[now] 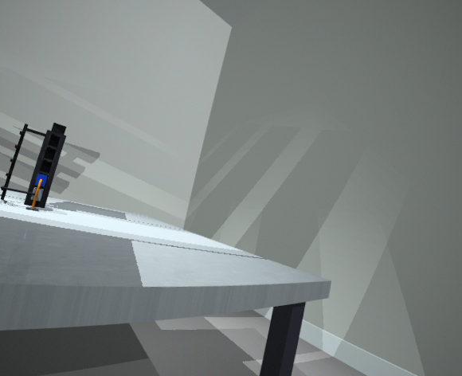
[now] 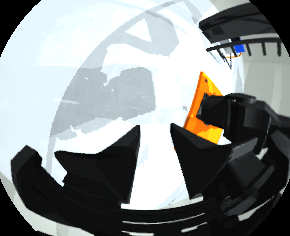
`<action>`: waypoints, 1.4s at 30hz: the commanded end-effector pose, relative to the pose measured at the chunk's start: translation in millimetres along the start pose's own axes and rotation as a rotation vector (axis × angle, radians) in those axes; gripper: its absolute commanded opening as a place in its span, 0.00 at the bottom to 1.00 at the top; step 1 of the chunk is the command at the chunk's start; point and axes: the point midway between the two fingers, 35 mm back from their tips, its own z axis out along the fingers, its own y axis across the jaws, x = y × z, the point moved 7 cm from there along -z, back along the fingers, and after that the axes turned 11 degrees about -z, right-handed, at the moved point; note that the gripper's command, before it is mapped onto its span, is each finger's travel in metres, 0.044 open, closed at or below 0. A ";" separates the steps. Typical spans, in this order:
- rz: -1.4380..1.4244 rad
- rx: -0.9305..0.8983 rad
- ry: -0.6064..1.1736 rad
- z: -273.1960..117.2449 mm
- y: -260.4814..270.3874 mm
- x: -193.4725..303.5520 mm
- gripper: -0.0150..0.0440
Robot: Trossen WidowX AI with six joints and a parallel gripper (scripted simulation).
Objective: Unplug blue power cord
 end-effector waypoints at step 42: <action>0.607 -0.435 -0.349 3.9 -183.5 -314.9 0.53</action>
